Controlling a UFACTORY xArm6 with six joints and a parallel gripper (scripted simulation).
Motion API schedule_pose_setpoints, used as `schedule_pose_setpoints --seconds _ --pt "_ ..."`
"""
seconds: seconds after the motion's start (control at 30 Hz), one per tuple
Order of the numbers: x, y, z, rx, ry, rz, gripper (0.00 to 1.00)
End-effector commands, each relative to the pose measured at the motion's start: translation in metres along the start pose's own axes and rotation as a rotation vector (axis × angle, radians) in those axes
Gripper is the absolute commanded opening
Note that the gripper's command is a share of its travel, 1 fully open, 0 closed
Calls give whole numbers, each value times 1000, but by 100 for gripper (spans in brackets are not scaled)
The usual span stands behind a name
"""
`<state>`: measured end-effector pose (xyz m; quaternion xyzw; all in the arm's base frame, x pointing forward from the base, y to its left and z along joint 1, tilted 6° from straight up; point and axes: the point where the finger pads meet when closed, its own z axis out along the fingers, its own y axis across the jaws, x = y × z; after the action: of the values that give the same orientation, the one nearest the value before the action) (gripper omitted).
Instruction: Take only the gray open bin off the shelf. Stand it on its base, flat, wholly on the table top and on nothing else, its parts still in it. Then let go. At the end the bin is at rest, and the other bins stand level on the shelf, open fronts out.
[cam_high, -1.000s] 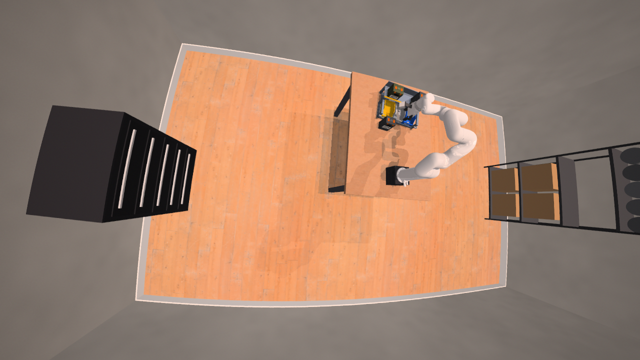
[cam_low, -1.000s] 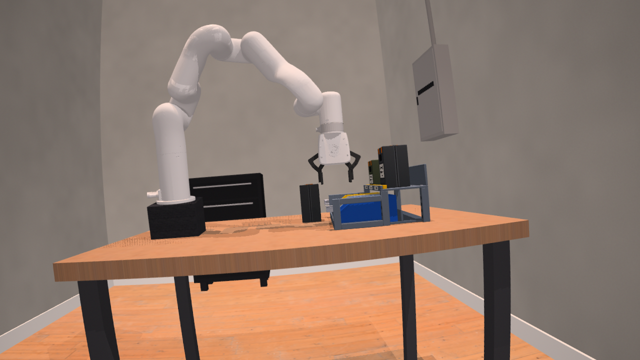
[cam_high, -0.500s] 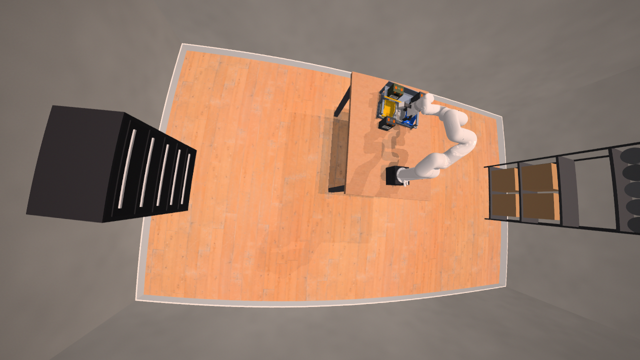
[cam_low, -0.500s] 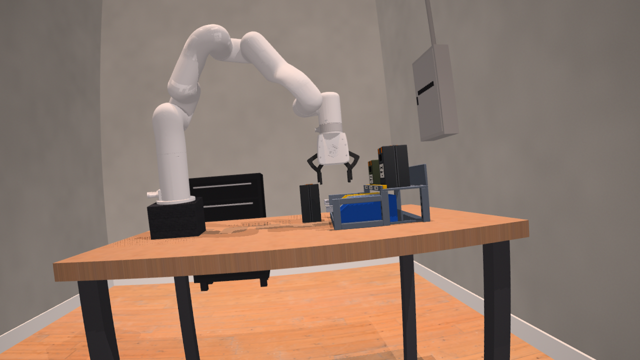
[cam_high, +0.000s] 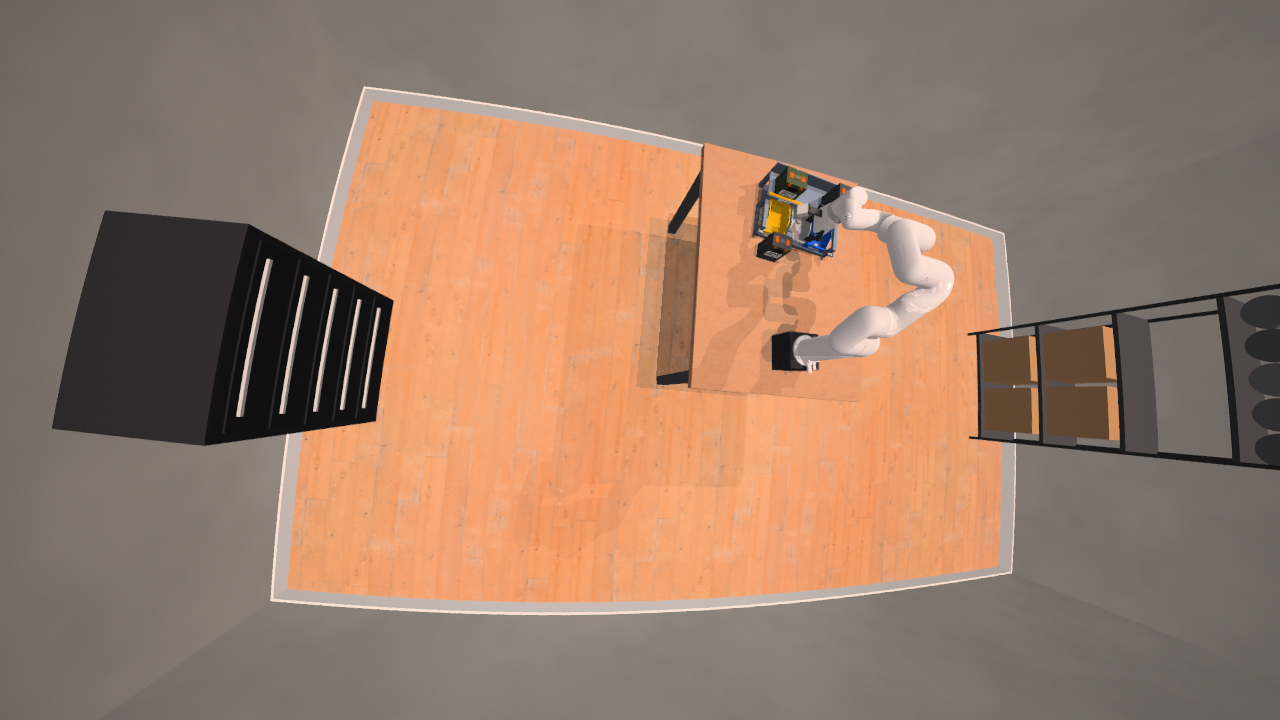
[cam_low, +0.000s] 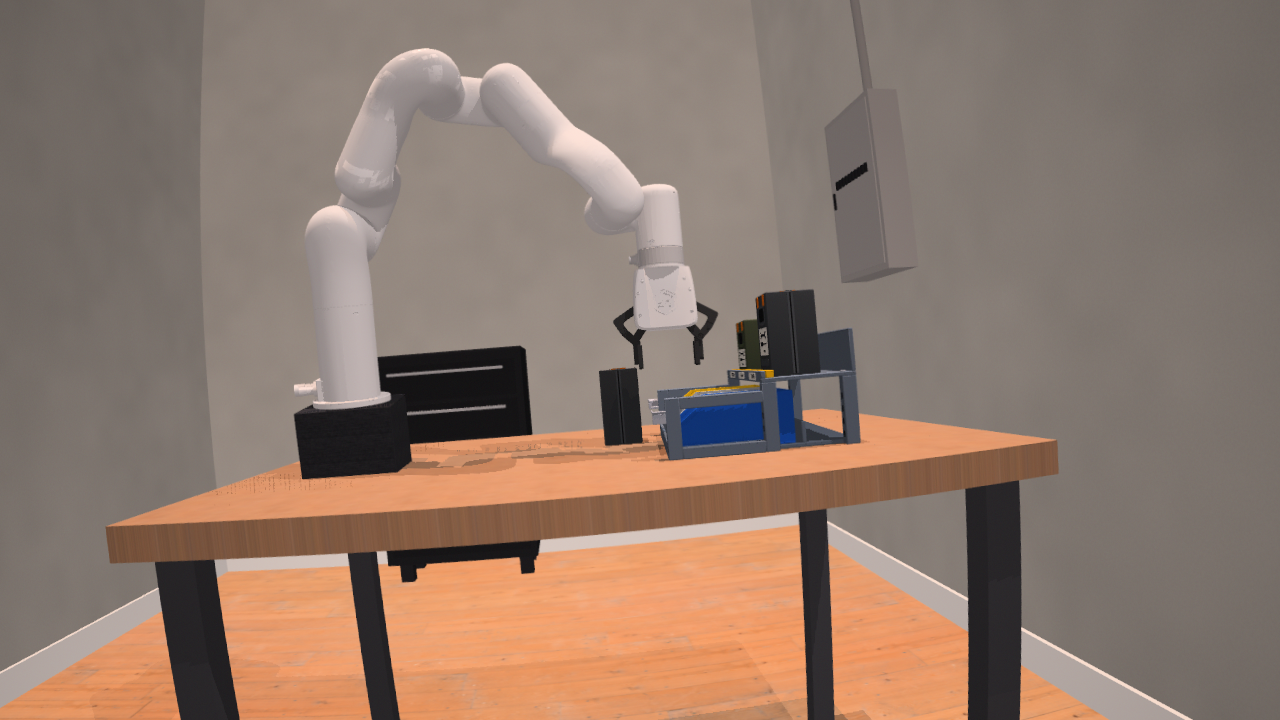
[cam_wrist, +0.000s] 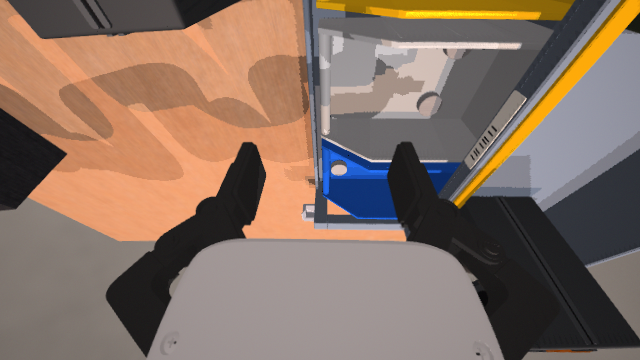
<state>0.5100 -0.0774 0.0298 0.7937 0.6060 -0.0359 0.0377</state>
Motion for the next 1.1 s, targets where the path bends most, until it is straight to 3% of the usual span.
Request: schedule_pose_setpoints --seconds 0.0,0.6,0.77,1.07 --pt "0 2 -2 -5 1 0 100" --pt "0 2 -2 -5 1 0 100" --pt "1 1 28 -5 1 0 100" --pt "1 1 28 -5 1 0 100"
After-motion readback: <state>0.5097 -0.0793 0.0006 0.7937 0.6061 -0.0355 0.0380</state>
